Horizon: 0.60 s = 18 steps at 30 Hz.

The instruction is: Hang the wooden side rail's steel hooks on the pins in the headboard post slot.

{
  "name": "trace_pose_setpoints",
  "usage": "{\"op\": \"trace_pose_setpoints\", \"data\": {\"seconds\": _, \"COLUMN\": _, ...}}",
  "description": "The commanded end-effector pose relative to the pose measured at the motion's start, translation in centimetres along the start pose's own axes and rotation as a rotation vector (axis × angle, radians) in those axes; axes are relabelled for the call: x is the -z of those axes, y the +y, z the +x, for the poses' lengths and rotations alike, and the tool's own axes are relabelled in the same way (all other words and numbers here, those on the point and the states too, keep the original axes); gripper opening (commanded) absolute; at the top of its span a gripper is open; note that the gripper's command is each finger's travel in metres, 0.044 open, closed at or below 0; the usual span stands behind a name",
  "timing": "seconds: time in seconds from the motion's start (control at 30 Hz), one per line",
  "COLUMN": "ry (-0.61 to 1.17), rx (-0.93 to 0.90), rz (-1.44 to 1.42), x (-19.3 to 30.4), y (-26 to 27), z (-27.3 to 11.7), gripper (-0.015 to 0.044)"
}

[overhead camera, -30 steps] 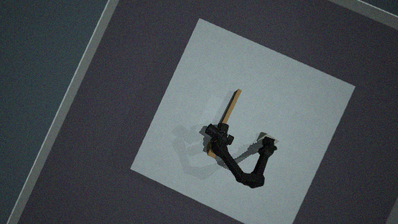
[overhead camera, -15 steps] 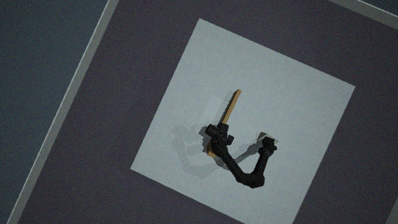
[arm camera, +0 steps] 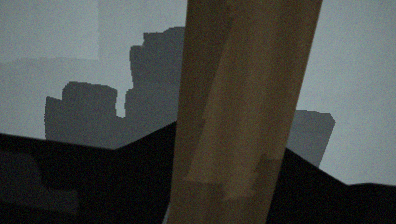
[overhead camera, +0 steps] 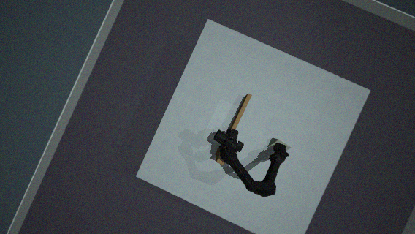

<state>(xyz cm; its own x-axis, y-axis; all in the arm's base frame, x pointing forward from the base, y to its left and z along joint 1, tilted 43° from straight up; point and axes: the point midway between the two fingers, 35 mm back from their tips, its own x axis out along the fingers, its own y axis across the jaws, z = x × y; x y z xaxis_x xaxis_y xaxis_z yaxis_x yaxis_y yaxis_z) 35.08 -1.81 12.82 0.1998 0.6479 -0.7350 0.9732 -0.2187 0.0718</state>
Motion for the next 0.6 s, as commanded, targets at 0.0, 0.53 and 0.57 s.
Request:
{"op": "trace_pose_setpoints", "data": {"seconds": 0.0, "ry": 0.001, "rx": -0.007, "rz": 0.002, "x": 0.17, "y": 0.09, "z": -0.27, "gripper": 0.0}}
{"op": "trace_pose_setpoints", "data": {"seconds": 0.53, "ry": 0.001, "rx": -0.007, "rz": 0.002, "x": 0.34, "y": 0.07, "z": -0.27, "gripper": 0.0}}
{"op": "trace_pose_setpoints", "data": {"seconds": 0.57, "ry": 0.001, "rx": -0.007, "rz": 0.002, "x": 0.35, "y": 0.07, "z": -0.27, "gripper": 0.0}}
